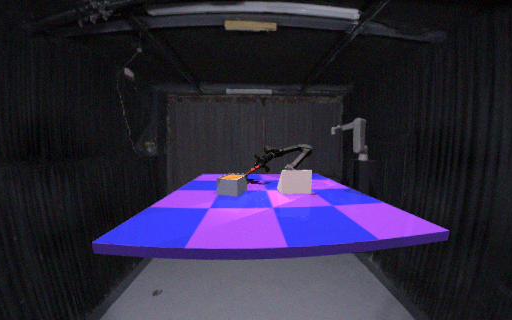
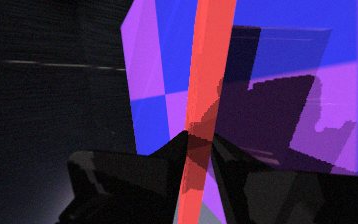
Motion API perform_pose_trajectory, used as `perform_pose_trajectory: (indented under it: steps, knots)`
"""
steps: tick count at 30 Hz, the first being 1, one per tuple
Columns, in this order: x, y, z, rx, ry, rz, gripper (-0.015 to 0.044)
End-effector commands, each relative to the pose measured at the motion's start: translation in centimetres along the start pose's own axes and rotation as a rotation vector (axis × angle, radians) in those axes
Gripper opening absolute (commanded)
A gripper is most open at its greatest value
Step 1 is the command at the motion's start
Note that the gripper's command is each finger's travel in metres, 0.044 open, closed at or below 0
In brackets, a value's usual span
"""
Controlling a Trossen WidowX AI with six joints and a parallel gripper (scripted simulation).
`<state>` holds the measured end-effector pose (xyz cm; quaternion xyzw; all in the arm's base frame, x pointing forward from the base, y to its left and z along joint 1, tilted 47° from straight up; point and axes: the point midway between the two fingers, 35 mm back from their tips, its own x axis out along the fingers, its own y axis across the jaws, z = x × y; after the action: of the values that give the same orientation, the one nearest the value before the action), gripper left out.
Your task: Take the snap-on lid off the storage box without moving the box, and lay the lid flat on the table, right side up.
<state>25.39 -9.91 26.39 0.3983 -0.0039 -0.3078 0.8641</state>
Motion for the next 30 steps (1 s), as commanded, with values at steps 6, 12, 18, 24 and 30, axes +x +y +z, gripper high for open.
perform_pose_trajectory:
  steps: [6, 12, 18, 24, 30]
  knots:
    - [0.6, -0.9, -0.1, -0.002, -0.002, -0.01, 0.0]
    - [0.8, -1.3, 0.0, -0.002, -0.002, -0.01, 0.0]
    - [1.1, -1.6, 0.0, -0.003, -0.002, -0.01, 0.0]
    - [1.4, -2.0, 0.0, -0.003, -0.003, -0.01, 0.0]
    - [1.7, -2.4, 0.0, -0.003, -0.003, -0.01, 0.0]
